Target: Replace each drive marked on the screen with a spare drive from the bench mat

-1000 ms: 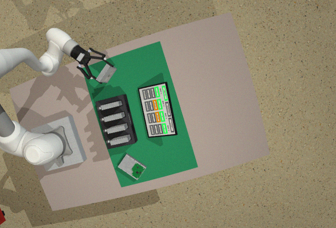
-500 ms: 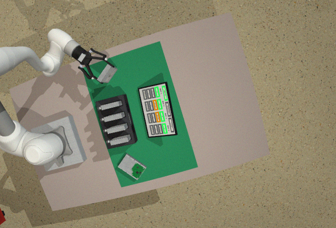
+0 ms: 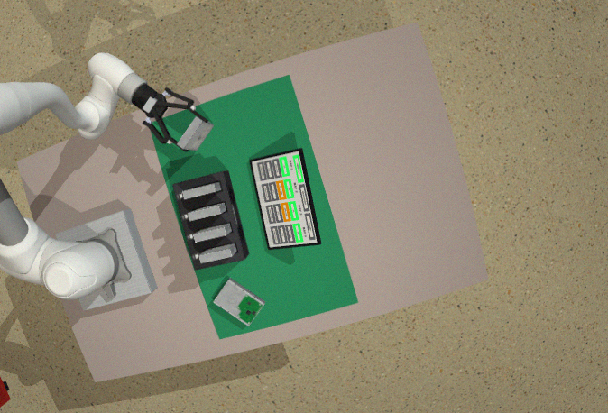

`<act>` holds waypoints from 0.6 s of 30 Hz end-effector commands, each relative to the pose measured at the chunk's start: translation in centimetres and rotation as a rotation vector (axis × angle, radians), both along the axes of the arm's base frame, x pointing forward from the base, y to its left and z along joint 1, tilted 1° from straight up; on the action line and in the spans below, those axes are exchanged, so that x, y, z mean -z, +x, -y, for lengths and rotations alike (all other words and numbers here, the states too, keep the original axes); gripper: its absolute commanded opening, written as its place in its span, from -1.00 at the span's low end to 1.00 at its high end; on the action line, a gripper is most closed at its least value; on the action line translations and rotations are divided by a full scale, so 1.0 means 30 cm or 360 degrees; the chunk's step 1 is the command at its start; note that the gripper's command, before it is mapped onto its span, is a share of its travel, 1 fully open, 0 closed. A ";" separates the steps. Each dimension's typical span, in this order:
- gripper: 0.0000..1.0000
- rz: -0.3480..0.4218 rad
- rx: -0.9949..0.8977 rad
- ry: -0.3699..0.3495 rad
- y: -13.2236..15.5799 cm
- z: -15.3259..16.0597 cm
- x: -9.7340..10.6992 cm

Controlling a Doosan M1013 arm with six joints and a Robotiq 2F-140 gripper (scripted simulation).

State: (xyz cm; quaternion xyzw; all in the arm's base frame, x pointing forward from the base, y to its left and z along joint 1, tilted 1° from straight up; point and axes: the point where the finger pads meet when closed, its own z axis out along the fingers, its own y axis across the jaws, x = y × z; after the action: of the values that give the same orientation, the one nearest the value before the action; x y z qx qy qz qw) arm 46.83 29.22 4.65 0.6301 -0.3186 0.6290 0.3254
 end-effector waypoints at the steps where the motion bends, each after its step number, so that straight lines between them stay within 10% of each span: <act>1: -0.80 0.0001 0.0000 0.0001 0.000 0.000 0.006; 18: -0.80 0.0001 0.0000 0.0001 0.000 0.000 0.029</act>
State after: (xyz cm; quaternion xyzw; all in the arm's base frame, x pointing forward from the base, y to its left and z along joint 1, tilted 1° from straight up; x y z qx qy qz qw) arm 46.82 29.21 3.78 0.6301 -0.3186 0.6290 0.3254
